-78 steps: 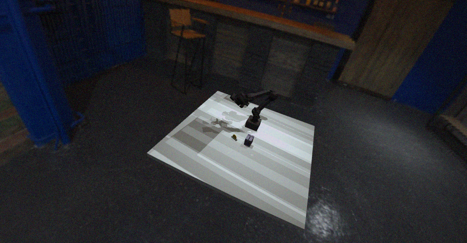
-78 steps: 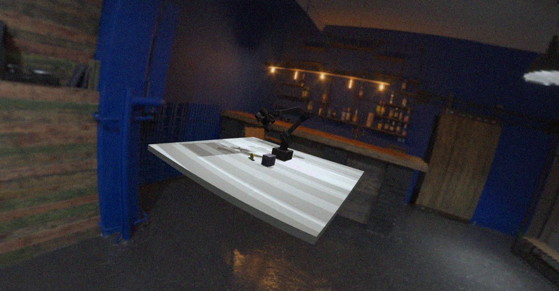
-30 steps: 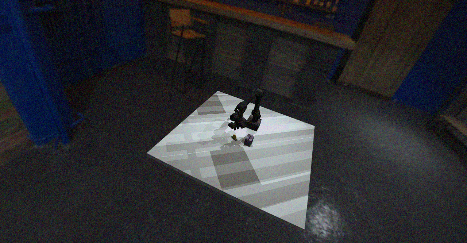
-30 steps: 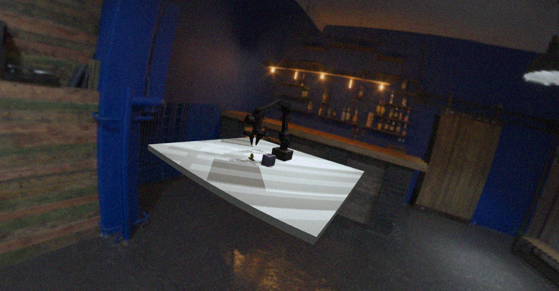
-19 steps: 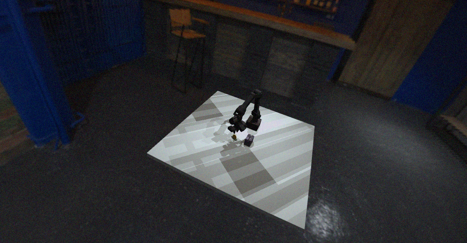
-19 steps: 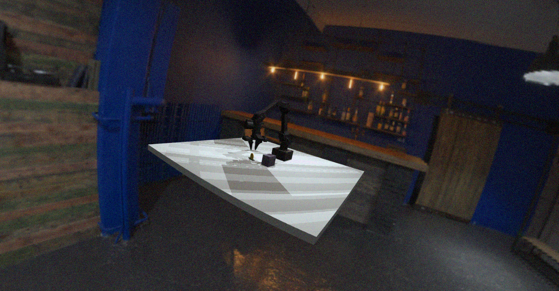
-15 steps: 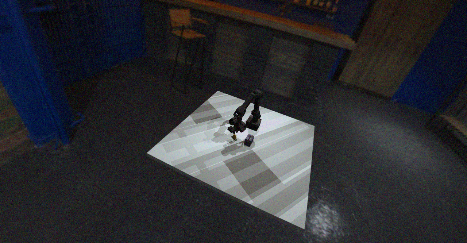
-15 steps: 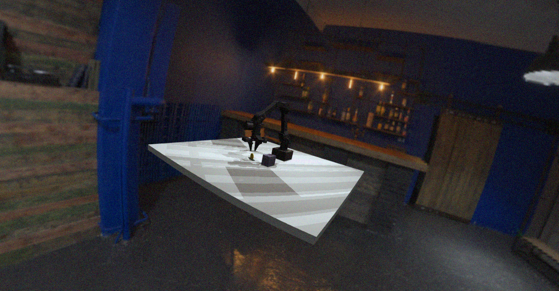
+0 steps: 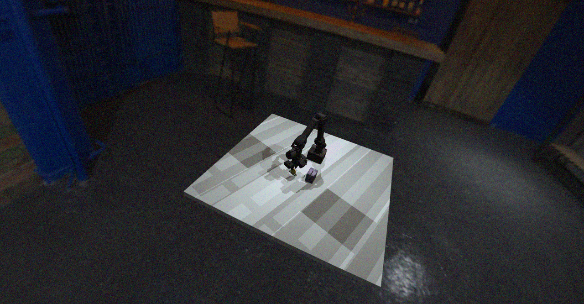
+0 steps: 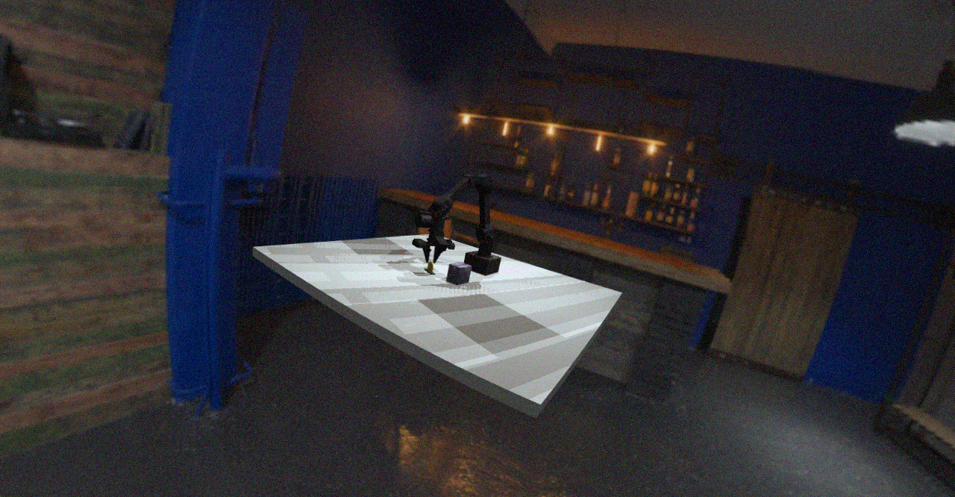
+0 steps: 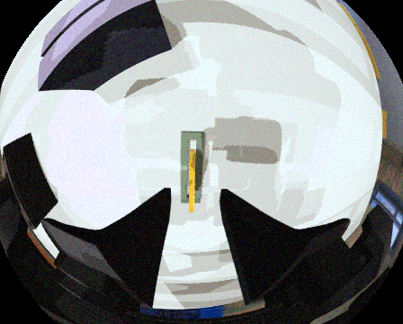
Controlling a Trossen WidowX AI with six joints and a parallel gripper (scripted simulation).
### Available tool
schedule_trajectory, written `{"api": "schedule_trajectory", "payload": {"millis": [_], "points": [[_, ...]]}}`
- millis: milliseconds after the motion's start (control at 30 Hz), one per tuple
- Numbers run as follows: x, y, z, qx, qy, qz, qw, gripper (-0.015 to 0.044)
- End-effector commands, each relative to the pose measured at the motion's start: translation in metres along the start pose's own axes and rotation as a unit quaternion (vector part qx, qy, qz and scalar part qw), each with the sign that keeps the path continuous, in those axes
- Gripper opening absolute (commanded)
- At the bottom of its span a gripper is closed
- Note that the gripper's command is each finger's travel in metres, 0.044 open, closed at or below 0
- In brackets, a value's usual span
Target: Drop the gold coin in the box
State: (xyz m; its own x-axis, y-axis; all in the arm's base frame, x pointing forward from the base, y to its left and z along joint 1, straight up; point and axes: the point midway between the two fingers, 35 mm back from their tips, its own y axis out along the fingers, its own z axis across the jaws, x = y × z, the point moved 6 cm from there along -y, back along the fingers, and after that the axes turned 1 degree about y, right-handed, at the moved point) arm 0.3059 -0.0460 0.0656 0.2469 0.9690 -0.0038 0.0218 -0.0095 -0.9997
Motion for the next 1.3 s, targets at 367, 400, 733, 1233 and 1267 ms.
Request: {"api": "schedule_trajectory", "payload": {"millis": [367, 400, 733, 1233, 1267], "points": [[0.0, 0.023, 0.002, 0.001, -0.002, -0.002, 1.0, 0.0161], [0.0, 0.025, 0.002, 0.001, -0.002, -0.002, 1.0, 0.0161], [0.0, 0.033, 0.003, 0.001, -0.002, -0.002, 1.0, 0.0082], [0.0, 0.028, 0.002, 0.001, -0.002, -0.002, 1.0, 0.0], [0.0, 0.025, 0.001, 0.001, -0.002, -0.002, 1.0, 0.0]]}}
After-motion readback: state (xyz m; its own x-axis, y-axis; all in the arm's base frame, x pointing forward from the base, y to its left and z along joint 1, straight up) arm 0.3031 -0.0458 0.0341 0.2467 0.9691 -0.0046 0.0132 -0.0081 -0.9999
